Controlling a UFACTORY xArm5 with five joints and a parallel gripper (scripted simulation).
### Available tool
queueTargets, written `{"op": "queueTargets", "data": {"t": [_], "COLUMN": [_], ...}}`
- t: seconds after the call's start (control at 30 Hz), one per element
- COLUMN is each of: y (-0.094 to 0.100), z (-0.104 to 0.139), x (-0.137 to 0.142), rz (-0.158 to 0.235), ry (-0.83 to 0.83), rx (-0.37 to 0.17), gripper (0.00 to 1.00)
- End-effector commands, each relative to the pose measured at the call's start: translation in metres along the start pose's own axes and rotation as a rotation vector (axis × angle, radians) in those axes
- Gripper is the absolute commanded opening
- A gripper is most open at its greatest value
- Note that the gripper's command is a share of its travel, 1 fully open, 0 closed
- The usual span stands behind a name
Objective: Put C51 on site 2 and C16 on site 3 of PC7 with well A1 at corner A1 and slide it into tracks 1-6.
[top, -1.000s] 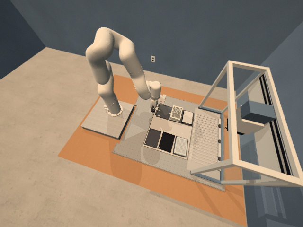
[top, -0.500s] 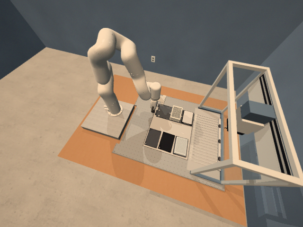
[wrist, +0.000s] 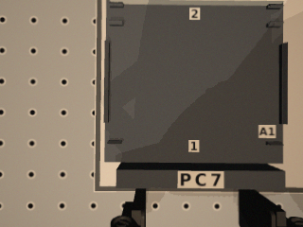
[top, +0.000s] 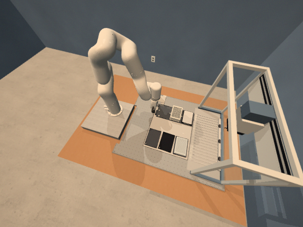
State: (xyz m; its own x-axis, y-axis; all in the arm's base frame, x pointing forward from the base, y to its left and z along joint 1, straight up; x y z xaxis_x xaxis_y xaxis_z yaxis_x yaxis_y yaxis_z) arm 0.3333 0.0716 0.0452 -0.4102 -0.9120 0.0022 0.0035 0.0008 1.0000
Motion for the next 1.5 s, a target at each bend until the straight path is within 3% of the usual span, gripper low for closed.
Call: {"op": "queueTargets", "data": {"t": [0.0,1.47], "y": [0.001,0.001], "z": [-0.005,-0.042], "x": [-0.002,-0.01], "rz": [-0.002,-0.002], "ry": [0.0,0.0], "rx": [0.002,0.002], "gripper": [0.81,0.81]}}
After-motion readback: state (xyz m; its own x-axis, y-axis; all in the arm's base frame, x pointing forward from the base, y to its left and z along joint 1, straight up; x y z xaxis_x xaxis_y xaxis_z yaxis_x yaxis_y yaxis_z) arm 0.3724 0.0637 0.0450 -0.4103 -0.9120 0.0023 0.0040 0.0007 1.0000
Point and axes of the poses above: the point where the finger pads meet when closed, its own y axis back along the fingers, its own x axis across the jaws, z = x × y, the point moved 6 cm from there along y, back along the fingers, and after that the axes turned 13 degrees about -y, right-handed, at the moved point
